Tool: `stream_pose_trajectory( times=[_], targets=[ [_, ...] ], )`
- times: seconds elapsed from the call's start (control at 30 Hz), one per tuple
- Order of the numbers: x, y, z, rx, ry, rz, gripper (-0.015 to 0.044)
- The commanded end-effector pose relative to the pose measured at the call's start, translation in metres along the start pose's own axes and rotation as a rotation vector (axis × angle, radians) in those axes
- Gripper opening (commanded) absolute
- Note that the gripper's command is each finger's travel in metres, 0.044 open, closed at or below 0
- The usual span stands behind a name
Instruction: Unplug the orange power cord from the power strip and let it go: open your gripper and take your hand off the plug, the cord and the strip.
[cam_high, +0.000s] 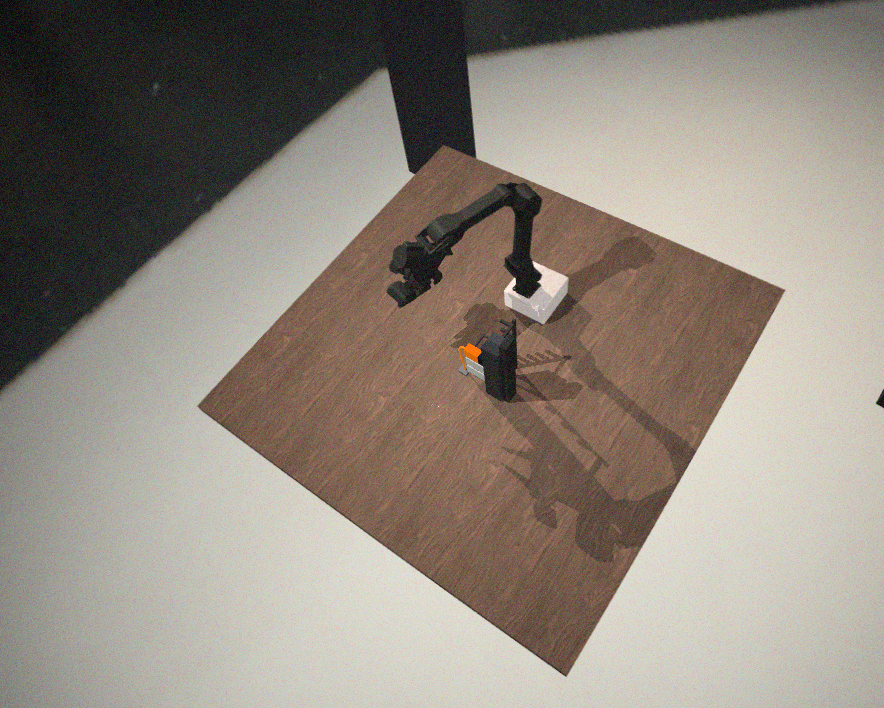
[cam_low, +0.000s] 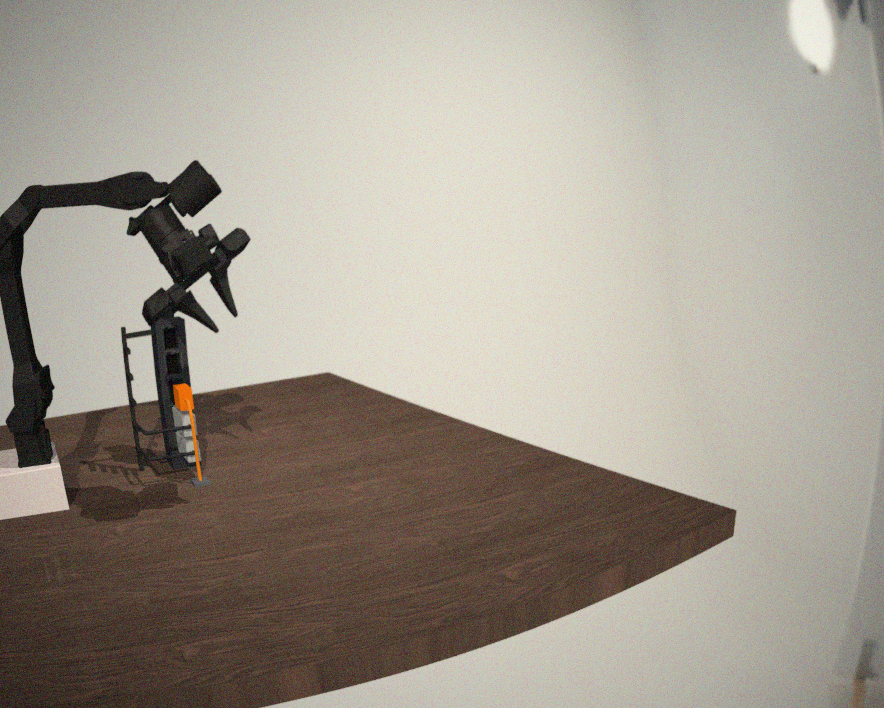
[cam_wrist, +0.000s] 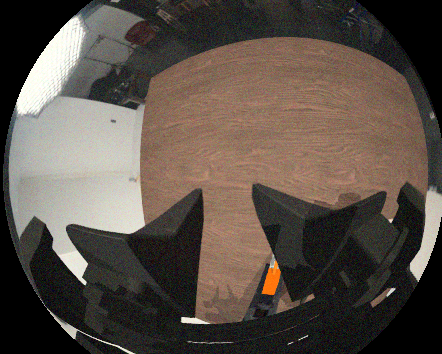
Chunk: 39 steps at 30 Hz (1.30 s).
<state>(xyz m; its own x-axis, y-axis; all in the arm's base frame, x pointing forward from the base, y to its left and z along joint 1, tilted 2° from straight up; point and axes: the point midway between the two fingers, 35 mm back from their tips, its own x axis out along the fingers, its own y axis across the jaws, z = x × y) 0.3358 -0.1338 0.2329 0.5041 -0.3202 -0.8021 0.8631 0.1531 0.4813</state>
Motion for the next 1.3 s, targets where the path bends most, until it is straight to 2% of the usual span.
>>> stream_pose_trajectory(
  times=[0.0,0.17,0.27,0.63,1.27],
  targets=[
    [0.025,-0.016,-0.063,0.01,0.167,-0.158,0.016],
    [0.038,-0.048,-0.14,0.007,0.317,-0.415,0.016],
    [0.038,-0.06,-0.161,0.004,0.344,-0.498,0.016],
    [0.038,-0.059,-0.161,0.004,0.344,-0.498,0.016],
    [0.028,-0.057,-0.189,0.004,0.346,-0.498,0.016]
  ],
)
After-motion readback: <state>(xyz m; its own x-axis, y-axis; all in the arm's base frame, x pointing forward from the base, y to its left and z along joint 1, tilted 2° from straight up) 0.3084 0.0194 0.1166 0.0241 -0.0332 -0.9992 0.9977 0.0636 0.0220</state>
